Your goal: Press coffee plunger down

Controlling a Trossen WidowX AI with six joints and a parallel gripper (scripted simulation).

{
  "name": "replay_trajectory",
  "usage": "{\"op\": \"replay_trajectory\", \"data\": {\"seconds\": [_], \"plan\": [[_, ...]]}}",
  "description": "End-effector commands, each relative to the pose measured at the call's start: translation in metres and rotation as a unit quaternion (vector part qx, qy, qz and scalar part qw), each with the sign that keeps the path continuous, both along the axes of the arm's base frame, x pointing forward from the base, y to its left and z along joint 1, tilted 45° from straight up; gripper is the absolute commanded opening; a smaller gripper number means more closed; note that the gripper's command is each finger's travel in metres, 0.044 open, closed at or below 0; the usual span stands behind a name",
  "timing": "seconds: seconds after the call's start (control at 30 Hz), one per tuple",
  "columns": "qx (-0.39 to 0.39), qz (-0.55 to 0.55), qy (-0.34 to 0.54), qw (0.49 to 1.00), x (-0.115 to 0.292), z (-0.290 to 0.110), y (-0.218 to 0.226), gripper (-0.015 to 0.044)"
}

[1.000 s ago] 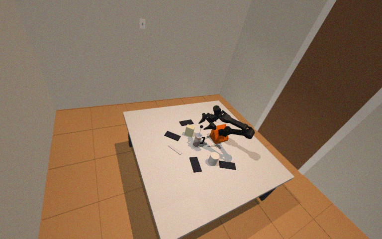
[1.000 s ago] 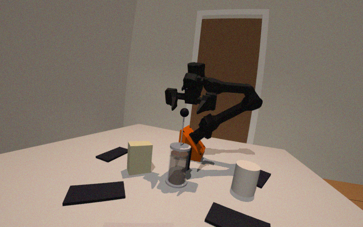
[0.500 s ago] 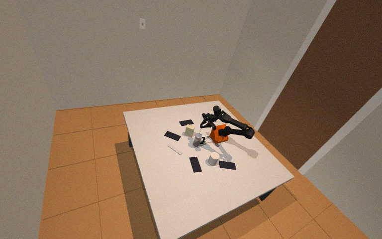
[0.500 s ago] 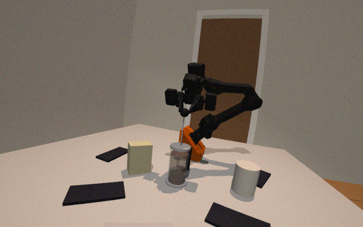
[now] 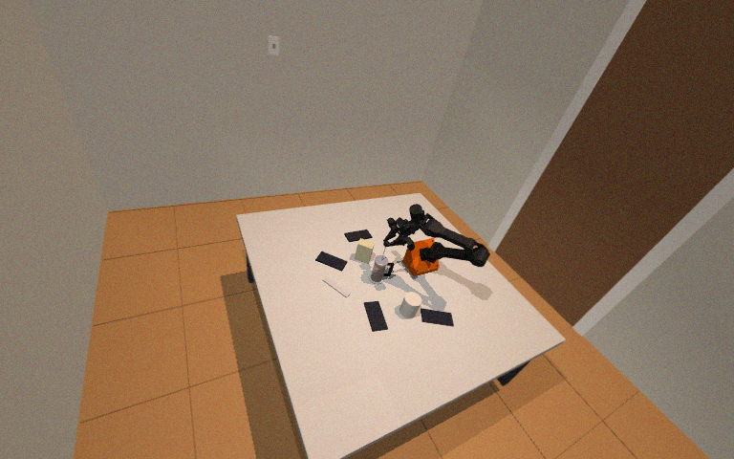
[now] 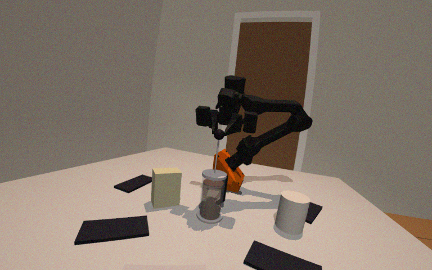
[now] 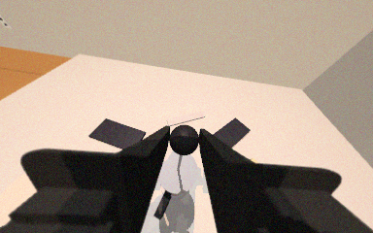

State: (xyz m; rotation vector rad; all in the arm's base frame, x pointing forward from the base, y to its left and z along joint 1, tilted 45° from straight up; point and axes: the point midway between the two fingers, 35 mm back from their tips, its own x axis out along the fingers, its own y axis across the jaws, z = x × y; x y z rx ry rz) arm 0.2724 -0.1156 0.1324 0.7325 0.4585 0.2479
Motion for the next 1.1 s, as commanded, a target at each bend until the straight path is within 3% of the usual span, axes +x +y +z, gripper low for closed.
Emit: {"op": "replay_trajectory", "data": {"seconds": [0.0,1.07], "plan": [[0.004,0.003,0.014,1.0,0.0,-0.014,0.009,0.0115],[0.004,0.002,0.014,1.0,0.007,-0.053,0.044,0.0115]]}}
